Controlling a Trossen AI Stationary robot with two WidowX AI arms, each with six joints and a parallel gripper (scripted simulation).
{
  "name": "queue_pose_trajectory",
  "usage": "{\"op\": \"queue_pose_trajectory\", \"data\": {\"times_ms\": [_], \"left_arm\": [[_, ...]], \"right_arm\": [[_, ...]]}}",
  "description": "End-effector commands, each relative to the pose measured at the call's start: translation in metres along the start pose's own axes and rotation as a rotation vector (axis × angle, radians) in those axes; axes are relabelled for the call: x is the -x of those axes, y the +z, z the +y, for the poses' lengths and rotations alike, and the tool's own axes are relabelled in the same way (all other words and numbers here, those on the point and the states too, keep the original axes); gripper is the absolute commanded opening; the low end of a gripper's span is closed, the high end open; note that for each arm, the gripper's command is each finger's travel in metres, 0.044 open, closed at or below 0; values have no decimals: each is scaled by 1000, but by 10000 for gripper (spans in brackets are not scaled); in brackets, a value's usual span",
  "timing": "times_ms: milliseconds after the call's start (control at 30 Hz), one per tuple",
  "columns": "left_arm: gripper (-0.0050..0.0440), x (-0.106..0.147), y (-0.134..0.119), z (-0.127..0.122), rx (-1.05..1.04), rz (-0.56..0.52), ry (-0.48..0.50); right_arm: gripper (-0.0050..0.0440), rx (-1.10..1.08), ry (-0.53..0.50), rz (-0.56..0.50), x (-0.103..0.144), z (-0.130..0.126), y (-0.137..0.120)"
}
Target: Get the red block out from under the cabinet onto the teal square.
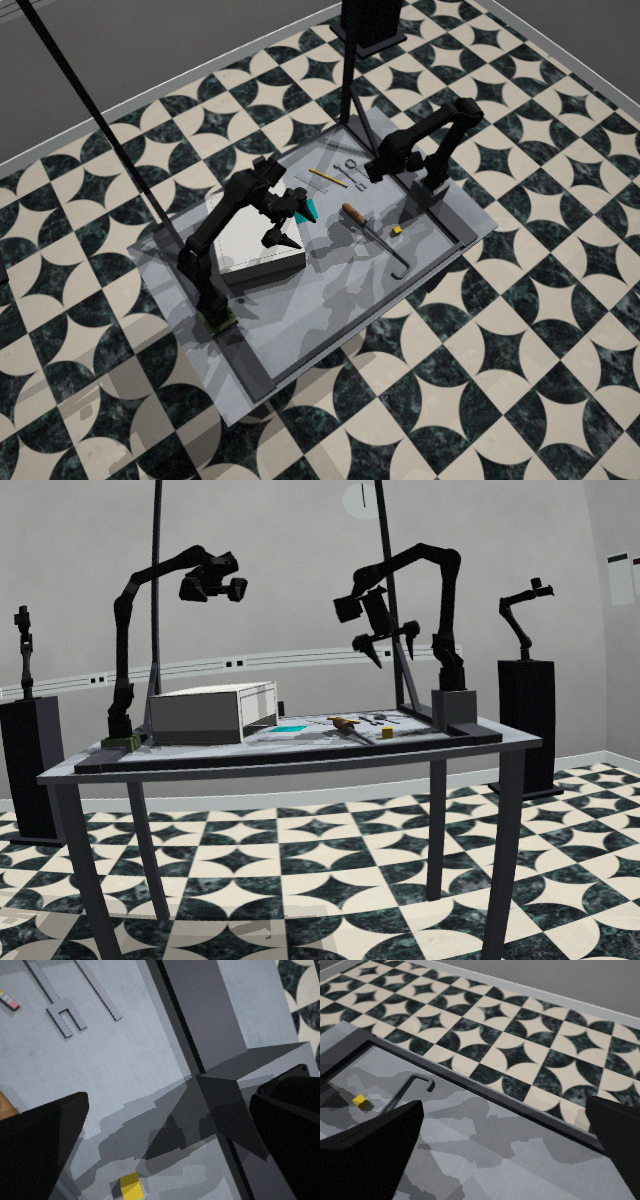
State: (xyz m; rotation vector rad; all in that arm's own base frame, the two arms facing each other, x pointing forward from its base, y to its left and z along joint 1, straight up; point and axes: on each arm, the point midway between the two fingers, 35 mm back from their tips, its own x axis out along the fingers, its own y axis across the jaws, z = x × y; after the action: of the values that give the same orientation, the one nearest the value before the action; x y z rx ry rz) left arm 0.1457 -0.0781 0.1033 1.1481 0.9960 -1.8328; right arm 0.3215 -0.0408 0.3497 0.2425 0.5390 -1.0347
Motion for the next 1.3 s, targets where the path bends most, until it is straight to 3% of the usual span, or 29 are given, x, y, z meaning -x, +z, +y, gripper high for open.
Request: {"op": "queue_pose_trajectory", "data": {"times_ms": [0,633,800,1033,1100,1267], "left_arm": [[440,4,1,1,-6,3,18],[440,3,0,3,-12,9,16],[440,-1,-9,29,-103,89,60],[440,-12,-26,86,-286,268,146],[440,-12,-26,86,-286,268,146],[440,-19,-32,127,-404,396,206]], "right_arm": [[440,-25,14,-9,5,-4,6],[440,-20,16,-5,5,-5,5],[440,17,84,39,6,-3,-9],[440,130,288,128,9,4,-46],[440,130,288,128,9,4,-46],[440,220,458,157,14,10,-74]]}}
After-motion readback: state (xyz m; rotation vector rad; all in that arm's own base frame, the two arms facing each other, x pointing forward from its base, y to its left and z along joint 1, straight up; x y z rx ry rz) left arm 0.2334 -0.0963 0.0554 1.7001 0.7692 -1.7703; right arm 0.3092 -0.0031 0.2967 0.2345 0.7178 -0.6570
